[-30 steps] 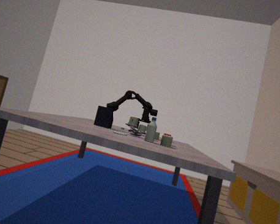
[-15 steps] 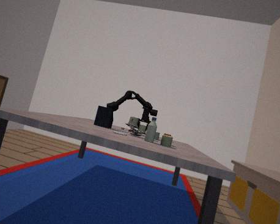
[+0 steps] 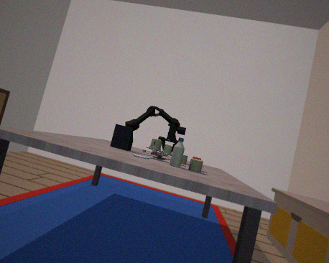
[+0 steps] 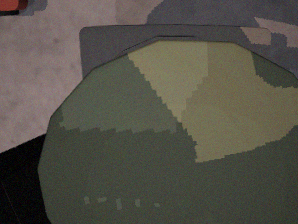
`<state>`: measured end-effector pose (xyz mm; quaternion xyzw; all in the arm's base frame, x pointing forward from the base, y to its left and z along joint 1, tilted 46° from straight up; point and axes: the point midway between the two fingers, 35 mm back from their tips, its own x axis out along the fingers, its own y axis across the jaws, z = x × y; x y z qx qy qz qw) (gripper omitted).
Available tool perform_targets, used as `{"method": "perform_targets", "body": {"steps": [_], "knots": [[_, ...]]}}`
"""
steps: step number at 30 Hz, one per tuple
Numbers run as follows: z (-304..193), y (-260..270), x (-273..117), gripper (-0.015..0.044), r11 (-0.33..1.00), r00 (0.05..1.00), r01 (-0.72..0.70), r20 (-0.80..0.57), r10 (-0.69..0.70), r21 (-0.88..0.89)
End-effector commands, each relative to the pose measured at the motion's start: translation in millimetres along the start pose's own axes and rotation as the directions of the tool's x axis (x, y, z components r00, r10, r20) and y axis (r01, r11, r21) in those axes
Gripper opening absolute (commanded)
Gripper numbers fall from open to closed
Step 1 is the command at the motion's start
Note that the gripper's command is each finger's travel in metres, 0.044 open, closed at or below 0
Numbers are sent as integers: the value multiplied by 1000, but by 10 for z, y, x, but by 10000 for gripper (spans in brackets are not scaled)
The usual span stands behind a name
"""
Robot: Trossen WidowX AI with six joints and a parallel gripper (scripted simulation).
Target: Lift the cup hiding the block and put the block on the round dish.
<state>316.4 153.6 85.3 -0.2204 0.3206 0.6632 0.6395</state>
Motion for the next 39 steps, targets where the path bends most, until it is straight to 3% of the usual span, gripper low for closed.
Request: {"method": "perform_targets", "body": {"steps": [1, 39], "knots": [[-12, -33, -70, 0, 1000, 1000, 10, -1, -10, -3], [-23, -65, -551, 0, 1000, 1000, 11, -8, -11, -2]]}}
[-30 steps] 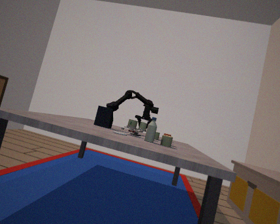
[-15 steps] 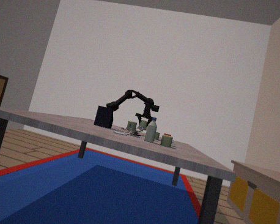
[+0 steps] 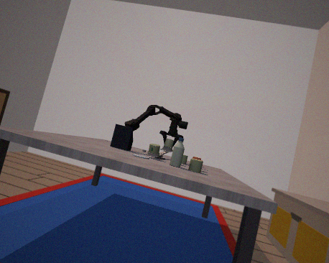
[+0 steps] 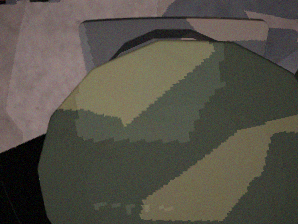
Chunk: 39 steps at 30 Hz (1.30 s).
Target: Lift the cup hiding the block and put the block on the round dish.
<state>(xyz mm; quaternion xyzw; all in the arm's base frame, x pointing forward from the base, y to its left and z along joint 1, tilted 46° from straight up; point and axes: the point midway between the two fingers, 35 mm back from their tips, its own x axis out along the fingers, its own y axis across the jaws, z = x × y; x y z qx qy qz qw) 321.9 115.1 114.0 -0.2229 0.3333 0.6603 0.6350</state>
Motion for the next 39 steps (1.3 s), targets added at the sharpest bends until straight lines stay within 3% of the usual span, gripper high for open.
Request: {"method": "perform_targets", "body": {"steps": [1, 39], "knots": [[40, -41, -87, 0, 1000, 1000, 17, 16, -17, -16], [30, 22, -577, 0, 1000, 1000, 15, 21, -14, -15]]}}
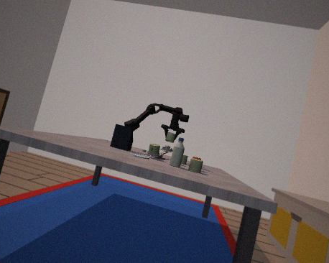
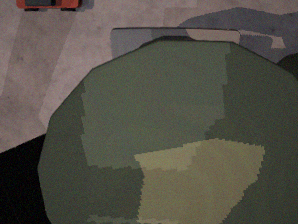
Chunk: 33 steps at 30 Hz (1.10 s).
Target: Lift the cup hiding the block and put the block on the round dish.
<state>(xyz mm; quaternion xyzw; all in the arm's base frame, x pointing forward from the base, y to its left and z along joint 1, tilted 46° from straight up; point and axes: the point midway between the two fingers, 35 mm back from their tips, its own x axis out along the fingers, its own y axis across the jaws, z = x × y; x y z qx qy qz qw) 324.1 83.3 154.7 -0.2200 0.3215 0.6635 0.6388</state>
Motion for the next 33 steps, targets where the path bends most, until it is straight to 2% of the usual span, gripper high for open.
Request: {"method": "perform_targets", "body": {"steps": [1, 8, 33], "knots": [[-16, -9, -77, 0, 1000, 1000, 10, -2, -10, -3], [-14, 11, -162, 0, 1000, 1000, 10, 0, -10, -3], [3, 21, -103, 0, 1000, 1000, 0, 2, 0, 0]]}}
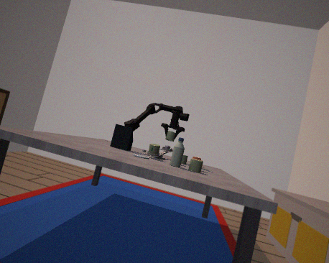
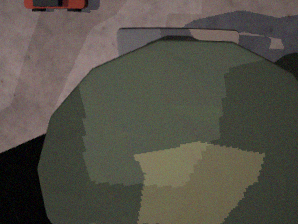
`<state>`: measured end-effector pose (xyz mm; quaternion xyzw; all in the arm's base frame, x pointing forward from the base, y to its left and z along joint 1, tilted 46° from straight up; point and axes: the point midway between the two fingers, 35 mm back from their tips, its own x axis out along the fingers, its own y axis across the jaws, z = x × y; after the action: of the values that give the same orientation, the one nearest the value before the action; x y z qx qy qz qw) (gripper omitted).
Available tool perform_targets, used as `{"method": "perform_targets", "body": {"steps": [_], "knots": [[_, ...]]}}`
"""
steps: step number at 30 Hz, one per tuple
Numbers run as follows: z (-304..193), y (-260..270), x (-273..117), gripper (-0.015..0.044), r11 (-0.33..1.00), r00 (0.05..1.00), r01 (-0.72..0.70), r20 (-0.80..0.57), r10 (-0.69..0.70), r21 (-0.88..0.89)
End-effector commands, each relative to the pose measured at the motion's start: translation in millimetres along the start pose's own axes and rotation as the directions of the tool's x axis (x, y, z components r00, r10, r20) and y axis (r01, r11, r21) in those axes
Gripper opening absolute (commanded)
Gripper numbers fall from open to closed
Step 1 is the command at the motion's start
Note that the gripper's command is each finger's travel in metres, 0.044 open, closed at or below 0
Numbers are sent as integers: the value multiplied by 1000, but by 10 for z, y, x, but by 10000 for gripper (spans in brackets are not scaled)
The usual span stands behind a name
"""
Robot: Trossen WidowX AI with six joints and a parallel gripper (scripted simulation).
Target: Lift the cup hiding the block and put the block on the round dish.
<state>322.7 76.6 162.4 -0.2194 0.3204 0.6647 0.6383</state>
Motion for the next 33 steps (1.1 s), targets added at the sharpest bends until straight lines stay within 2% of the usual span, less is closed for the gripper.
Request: {"method": "perform_targets", "body": {"steps": [1, 29, 33], "knots": [[-2, -3, -2, 0, 1000, 1000, 2, 0, -2, 2], [-2, -3, -2, 0, 1000, 1000, 2, 0, -2, 2], [136, 114, 122, 0, 1000, 1000, 3, -13, -3, 2]]}}
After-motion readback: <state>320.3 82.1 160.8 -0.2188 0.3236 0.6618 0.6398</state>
